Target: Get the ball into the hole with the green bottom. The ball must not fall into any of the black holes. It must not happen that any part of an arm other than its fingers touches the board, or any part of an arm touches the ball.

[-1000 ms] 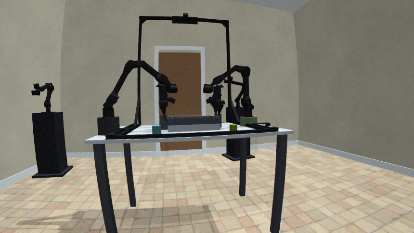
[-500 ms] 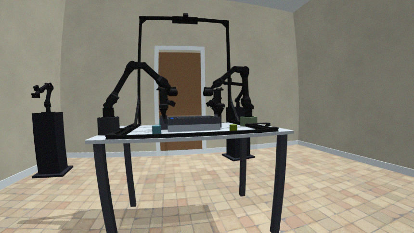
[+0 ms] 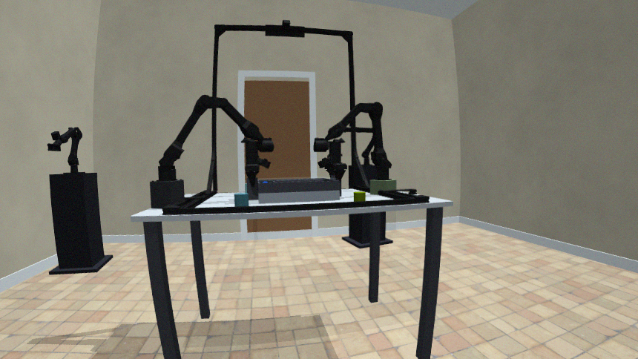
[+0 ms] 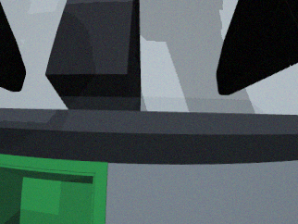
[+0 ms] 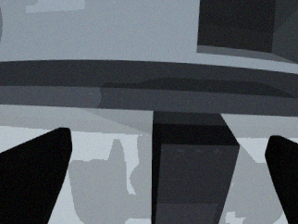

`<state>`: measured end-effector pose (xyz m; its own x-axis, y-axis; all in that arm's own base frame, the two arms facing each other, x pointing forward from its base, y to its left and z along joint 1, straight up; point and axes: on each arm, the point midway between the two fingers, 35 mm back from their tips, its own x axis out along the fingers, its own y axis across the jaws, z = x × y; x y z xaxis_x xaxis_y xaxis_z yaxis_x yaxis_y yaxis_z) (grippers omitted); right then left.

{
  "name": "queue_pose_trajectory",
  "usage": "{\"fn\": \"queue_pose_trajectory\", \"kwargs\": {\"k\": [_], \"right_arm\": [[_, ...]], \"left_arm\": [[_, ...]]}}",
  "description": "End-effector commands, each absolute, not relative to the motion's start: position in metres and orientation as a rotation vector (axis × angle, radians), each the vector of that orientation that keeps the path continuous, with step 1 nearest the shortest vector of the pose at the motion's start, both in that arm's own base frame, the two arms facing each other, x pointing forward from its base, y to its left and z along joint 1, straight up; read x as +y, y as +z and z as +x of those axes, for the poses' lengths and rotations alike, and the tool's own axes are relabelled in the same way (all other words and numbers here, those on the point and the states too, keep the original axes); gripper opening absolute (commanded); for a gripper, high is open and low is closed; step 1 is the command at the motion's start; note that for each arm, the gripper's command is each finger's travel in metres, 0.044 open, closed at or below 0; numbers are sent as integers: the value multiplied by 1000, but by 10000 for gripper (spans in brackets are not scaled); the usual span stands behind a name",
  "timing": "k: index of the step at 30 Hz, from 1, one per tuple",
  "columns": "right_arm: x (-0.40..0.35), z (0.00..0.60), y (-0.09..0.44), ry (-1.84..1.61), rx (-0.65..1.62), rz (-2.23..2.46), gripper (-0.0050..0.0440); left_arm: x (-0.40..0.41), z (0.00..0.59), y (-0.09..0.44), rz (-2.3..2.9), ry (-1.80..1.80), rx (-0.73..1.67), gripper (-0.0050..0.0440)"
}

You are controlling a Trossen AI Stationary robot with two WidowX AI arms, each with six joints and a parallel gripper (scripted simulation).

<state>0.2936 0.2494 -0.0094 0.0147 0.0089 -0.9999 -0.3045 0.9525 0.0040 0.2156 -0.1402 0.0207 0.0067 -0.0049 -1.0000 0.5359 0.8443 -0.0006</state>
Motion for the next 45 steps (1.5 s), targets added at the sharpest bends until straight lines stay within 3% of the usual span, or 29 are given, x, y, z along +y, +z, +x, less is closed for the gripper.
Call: {"fn": "queue_pose_trajectory", "kwargs": {"k": [1, 16, 19, 45], "right_arm": [[247, 291, -16, 245, 1557, -245, 400], [247, 291, -16, 245, 1557, -245, 40], [247, 291, -16, 245, 1557, -245, 20], [247, 291, 11, 245, 1557, -245, 20]], "left_arm": [[-139, 214, 17, 444, -444, 1525, 400], [-139, 214, 17, 444, -444, 1525, 40], [-139, 214, 17, 444, -444, 1525, 20], [-139, 213, 44, 444, -444, 1525, 20]]}}
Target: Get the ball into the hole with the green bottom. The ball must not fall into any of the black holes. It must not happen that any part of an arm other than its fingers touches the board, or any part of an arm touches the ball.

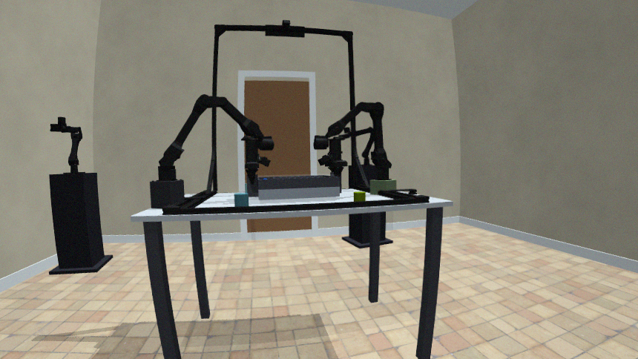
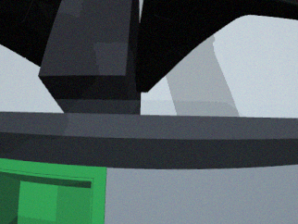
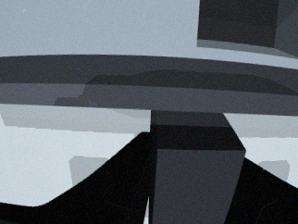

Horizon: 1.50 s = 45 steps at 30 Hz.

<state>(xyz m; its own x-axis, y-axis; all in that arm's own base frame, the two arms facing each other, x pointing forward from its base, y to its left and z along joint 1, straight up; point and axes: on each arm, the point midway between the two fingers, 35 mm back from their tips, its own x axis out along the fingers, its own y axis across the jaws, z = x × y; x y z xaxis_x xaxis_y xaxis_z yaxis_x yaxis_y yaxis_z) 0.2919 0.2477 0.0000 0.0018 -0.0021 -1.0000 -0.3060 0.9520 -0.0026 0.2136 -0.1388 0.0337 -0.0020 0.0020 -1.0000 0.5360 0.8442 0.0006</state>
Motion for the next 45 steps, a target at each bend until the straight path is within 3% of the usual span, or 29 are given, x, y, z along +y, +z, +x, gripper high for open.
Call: {"fn": "queue_pose_trajectory", "kwargs": {"k": [1, 45], "right_arm": [[247, 291, 12, 245, 1557, -245, 20], [247, 291, 24, 256, 1560, -234, 20]], "left_arm": [[-139, 214, 47, 444, -444, 1525, 20], [-138, 214, 57, 433, -455, 1529, 20]]}}
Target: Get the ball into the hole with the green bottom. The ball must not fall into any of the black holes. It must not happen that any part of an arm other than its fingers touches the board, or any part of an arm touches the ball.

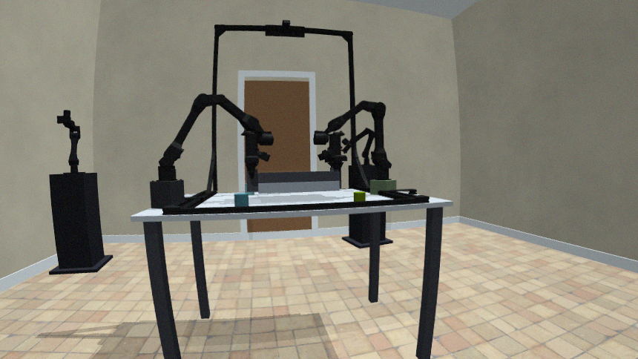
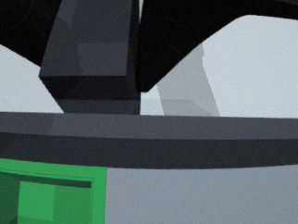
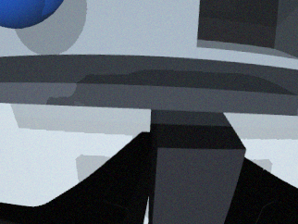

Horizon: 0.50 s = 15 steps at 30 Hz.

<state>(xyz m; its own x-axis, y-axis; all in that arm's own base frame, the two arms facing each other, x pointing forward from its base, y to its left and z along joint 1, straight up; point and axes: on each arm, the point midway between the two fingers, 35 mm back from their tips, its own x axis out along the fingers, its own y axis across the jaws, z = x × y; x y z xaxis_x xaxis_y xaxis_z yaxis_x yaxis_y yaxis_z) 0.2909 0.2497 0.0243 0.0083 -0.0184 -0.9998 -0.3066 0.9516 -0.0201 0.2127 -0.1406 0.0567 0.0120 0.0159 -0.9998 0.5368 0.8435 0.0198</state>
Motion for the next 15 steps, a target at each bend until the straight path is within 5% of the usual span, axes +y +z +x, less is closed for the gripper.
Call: {"fn": "queue_pose_trajectory", "kwargs": {"k": [1, 15], "right_arm": [[246, 291, 24, 266, 1563, -224, 20], [247, 291, 24, 260, 1562, -230, 20]], "left_arm": [[-138, 214, 57, 423, -465, 1531, 20], [-138, 214, 57, 428, -459, 1528, 20]]}}
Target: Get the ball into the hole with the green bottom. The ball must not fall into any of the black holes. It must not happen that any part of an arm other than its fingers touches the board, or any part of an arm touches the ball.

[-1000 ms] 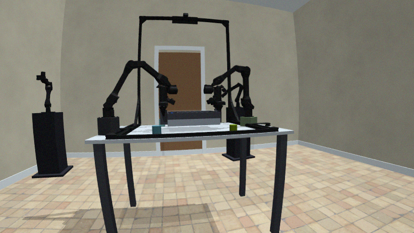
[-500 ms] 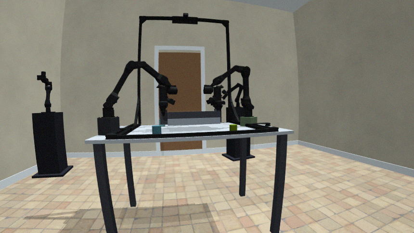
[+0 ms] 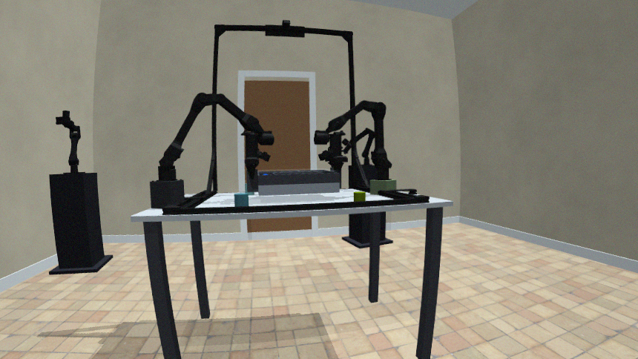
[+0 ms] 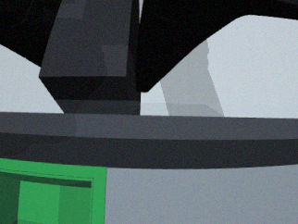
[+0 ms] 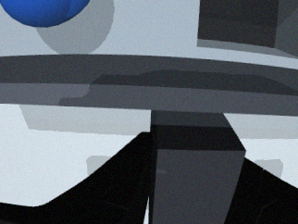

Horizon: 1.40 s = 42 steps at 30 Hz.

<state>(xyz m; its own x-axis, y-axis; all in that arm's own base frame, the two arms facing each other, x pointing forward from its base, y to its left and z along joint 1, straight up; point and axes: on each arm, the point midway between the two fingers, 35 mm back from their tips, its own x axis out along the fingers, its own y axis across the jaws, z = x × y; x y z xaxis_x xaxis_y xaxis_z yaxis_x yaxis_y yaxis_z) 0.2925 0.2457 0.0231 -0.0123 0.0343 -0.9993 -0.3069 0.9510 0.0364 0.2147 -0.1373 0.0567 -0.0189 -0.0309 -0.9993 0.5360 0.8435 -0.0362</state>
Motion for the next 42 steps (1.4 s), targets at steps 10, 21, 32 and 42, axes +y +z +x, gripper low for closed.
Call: {"fn": "queue_pose_trajectory", "kwargs": {"k": [10, 21, 32, 42], "right_arm": [[250, 290, 25, 205, 1553, -284, 20], [248, 291, 24, 244, 1560, -247, 20], [246, 292, 27, 268, 1576, -223, 20], [249, 292, 31, 228, 1590, -264, 20]], "left_arm": [[-141, 212, 56, 479, -405, 1506, 20], [-139, 213, 57, 444, -443, 1521, 20], [-137, 214, 54, 416, -471, 1520, 20], [-139, 212, 50, 446, -436, 1485, 20]]}}
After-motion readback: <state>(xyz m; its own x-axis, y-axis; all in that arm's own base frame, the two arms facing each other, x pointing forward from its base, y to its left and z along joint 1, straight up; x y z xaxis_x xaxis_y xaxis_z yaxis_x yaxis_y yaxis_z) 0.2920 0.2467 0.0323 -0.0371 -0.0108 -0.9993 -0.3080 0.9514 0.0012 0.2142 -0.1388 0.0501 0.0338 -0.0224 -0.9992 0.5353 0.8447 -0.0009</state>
